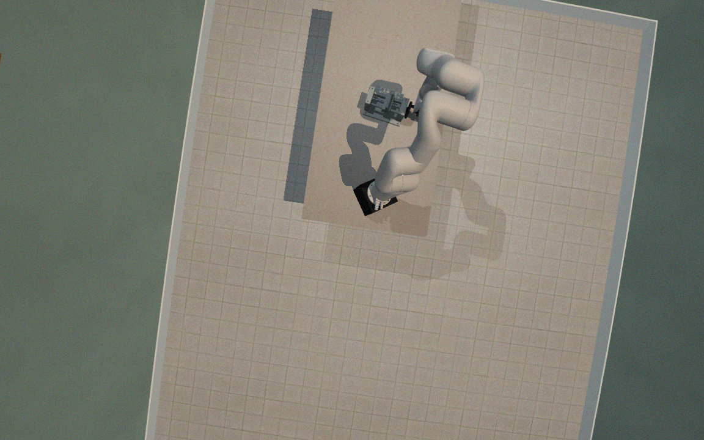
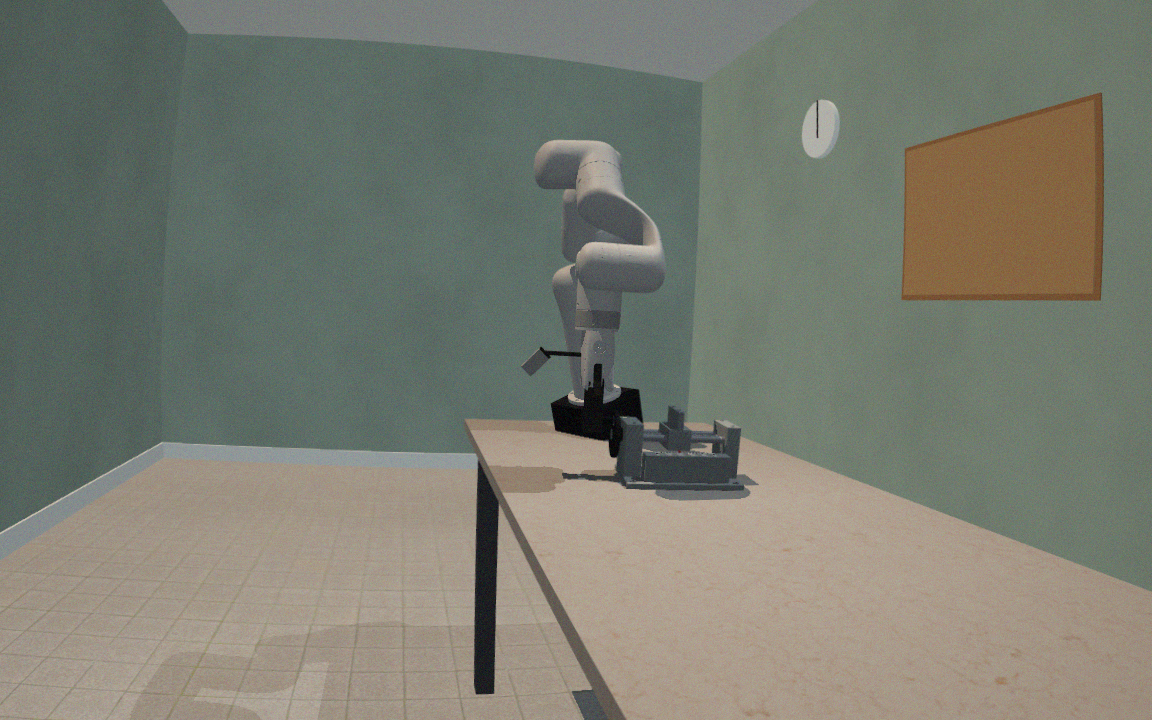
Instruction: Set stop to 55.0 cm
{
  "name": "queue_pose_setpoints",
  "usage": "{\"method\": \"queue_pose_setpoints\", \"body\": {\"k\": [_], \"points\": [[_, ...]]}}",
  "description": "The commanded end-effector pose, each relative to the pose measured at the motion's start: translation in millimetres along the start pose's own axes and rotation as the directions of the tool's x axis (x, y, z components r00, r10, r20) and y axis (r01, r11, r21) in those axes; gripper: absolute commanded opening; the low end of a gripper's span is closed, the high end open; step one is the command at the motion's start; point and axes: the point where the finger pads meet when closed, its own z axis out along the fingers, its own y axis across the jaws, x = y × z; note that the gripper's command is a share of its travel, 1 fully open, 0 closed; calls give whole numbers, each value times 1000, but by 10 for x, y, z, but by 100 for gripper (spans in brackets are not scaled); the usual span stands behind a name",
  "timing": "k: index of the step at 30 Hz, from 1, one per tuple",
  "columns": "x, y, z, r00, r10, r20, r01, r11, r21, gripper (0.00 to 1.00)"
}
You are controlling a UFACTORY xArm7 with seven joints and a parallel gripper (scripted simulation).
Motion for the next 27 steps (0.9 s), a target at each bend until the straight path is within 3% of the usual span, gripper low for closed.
{"method": "queue_pose_setpoints", "body": {"k": [1,27], "points": [[-2,2,-13,1000,0,1,0,1000,3,6],[-2,162,-34,1000,0,1,0,1000,3,6]]}}
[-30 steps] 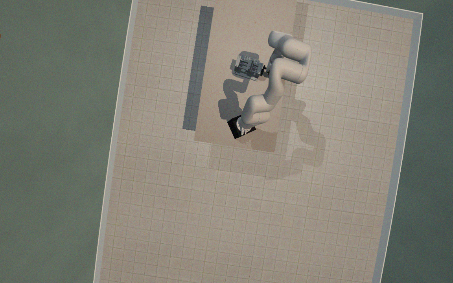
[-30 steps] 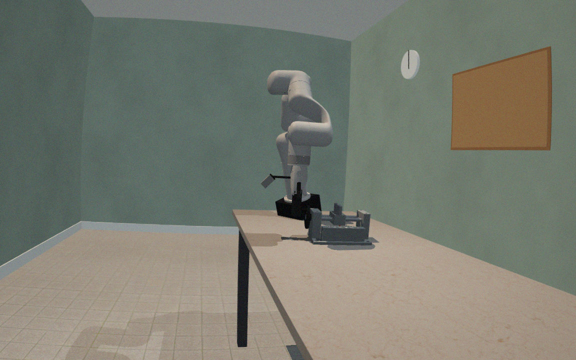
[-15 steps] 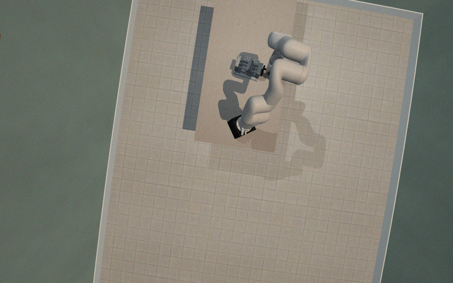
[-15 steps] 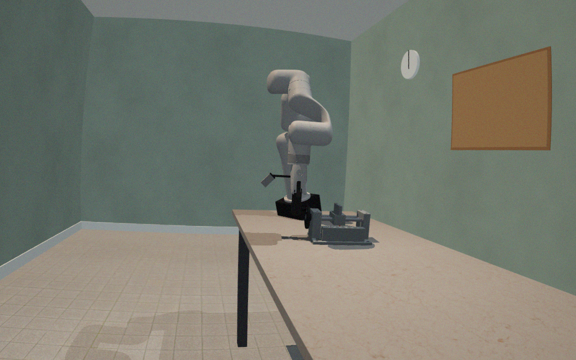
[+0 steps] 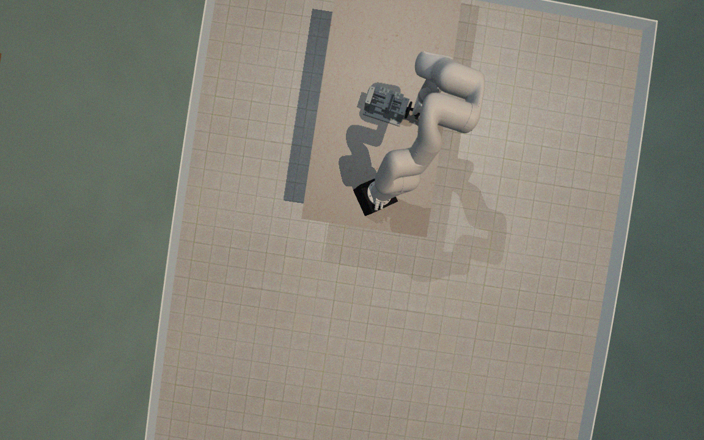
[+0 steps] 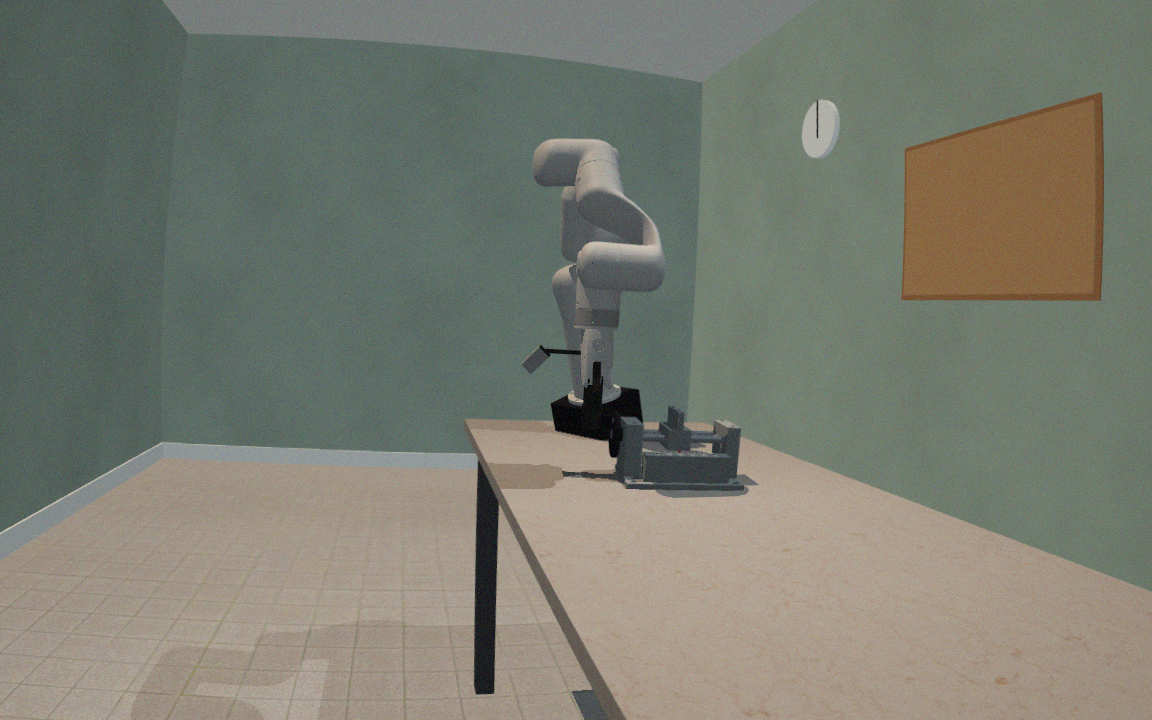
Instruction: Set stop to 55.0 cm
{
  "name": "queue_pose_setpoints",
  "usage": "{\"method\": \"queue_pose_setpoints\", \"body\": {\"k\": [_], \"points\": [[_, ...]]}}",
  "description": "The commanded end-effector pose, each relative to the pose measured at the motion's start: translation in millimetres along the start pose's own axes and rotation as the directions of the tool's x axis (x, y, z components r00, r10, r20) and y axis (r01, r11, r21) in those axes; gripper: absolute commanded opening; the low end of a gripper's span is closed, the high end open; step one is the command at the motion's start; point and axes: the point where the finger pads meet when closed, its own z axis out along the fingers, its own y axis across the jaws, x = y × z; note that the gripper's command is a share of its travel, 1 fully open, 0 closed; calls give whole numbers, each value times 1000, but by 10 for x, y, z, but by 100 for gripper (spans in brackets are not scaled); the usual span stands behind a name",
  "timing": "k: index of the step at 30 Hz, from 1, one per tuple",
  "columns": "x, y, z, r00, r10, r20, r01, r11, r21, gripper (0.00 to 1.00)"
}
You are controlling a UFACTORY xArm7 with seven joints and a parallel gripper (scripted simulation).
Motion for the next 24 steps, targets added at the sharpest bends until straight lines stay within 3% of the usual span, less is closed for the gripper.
{"method": "queue_pose_setpoints", "body": {"k": [1,24], "points": [[-2,15,-9,1000,0,1,0,1000,4,6],[-2,180,94,1000,0,1,0,1000,4,6]]}}
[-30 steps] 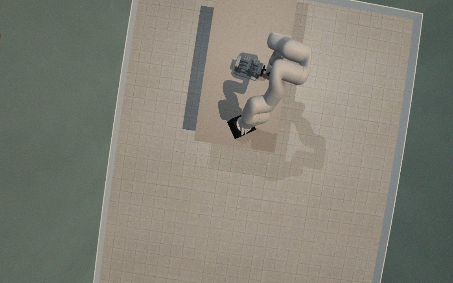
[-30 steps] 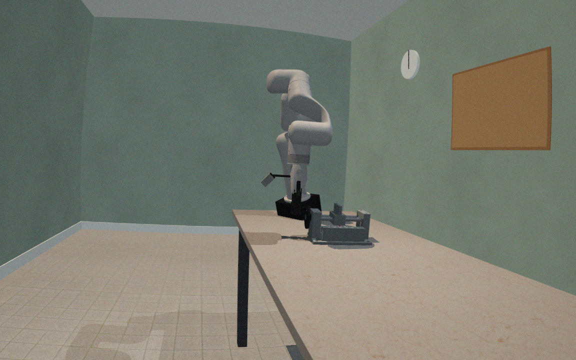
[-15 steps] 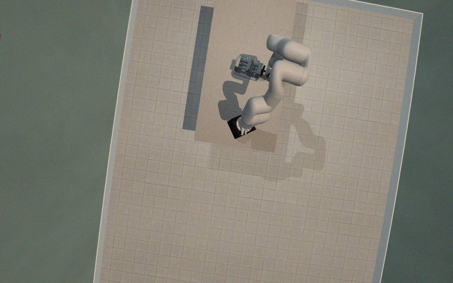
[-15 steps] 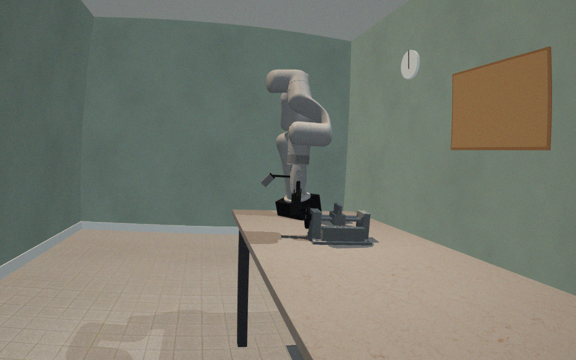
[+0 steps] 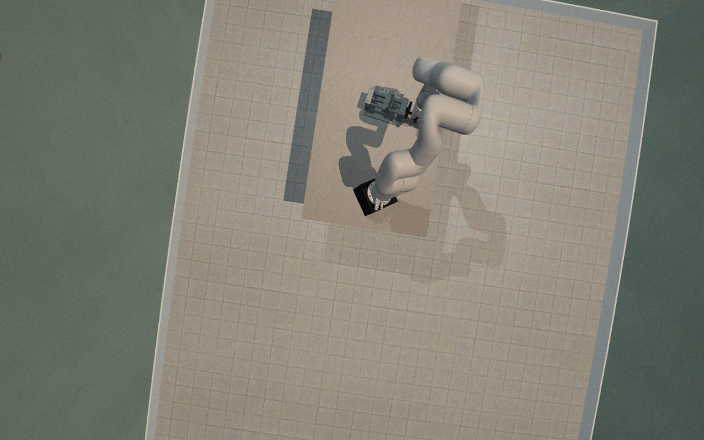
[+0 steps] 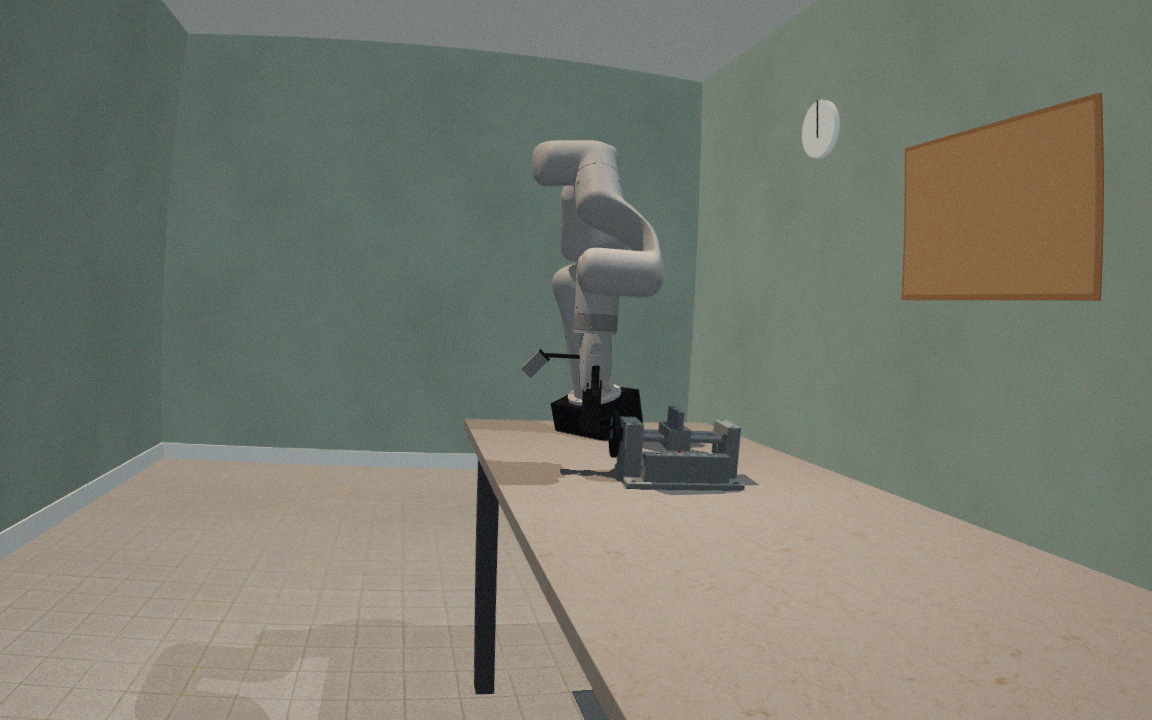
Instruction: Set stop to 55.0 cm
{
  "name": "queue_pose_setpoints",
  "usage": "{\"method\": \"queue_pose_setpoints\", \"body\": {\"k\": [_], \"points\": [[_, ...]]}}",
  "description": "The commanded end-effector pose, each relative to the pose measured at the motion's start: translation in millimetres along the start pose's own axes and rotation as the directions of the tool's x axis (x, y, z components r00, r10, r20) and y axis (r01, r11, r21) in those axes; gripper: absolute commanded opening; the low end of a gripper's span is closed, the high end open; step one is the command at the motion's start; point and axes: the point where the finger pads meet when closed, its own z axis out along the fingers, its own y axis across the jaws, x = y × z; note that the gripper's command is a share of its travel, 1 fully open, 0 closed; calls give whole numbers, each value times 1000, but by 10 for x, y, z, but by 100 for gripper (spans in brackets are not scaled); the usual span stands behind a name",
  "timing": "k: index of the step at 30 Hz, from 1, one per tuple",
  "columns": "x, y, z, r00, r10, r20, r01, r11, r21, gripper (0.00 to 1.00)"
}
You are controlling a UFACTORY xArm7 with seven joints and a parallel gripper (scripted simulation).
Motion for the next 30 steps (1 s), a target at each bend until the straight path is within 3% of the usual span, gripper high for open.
{"method": "queue_pose_setpoints", "body": {"k": [1,30], "points": [[-2,18,13,1000,0,0,0,1000,0,6],[-2,-1,375,1000,0,0,0,1000,0,6]]}}
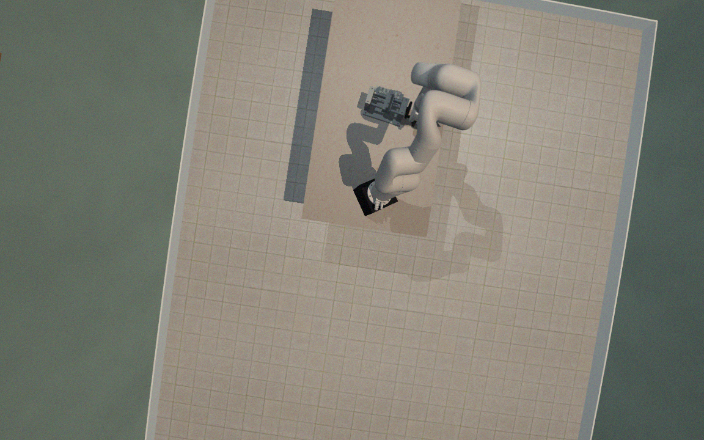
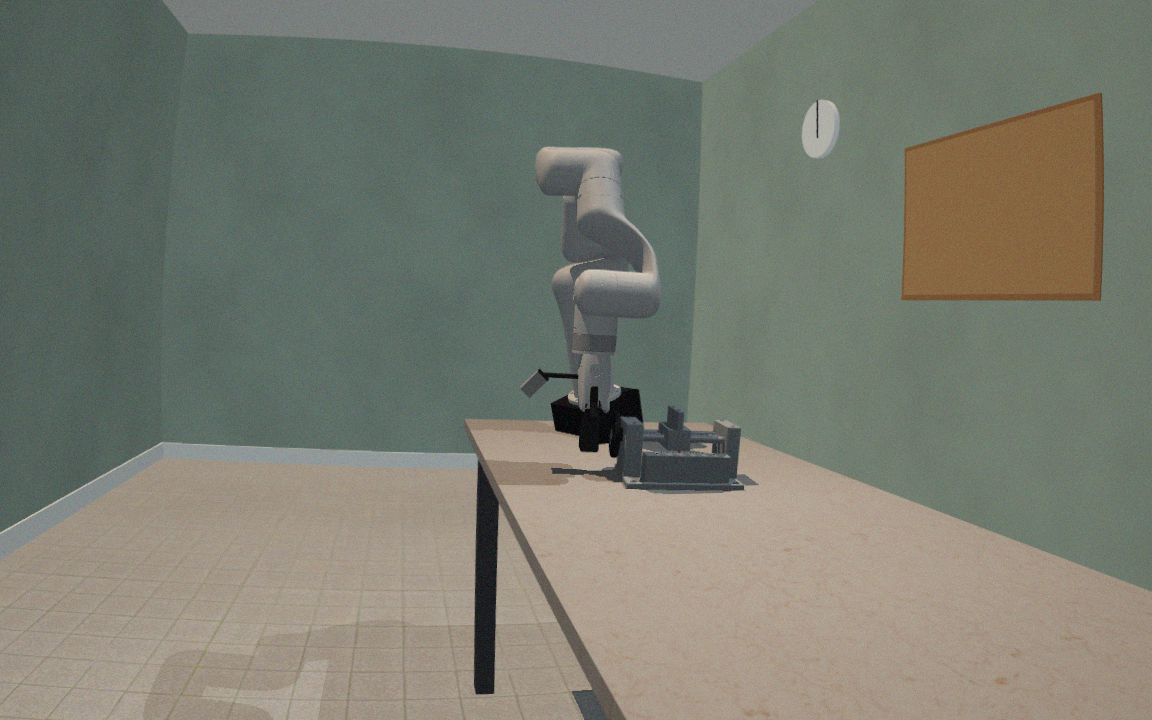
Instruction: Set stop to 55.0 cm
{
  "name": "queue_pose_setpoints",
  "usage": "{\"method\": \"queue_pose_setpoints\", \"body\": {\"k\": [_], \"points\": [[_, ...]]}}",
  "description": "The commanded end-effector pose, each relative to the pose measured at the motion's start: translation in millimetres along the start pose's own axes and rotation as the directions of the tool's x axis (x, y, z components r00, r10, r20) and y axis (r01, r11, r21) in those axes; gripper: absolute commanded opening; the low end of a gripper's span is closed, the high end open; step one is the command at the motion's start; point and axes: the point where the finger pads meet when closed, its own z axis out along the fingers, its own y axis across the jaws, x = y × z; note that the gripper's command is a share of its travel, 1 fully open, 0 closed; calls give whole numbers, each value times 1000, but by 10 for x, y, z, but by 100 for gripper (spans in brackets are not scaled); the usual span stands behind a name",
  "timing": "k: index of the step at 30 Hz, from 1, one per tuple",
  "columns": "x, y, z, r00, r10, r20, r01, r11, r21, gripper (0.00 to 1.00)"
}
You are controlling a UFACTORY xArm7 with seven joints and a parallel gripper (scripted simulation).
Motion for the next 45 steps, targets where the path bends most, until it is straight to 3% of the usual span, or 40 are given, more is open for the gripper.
{"method": "queue_pose_setpoints", "body": {"k": [1,27,45], "points": [[-2,-46,37,1000,0,1,0,1000,2,6],[-2,-286,109,1000,0,1,0,1000,2,6],[-1,-479,-30,1000,0,1,0,1000,2,6]]}}
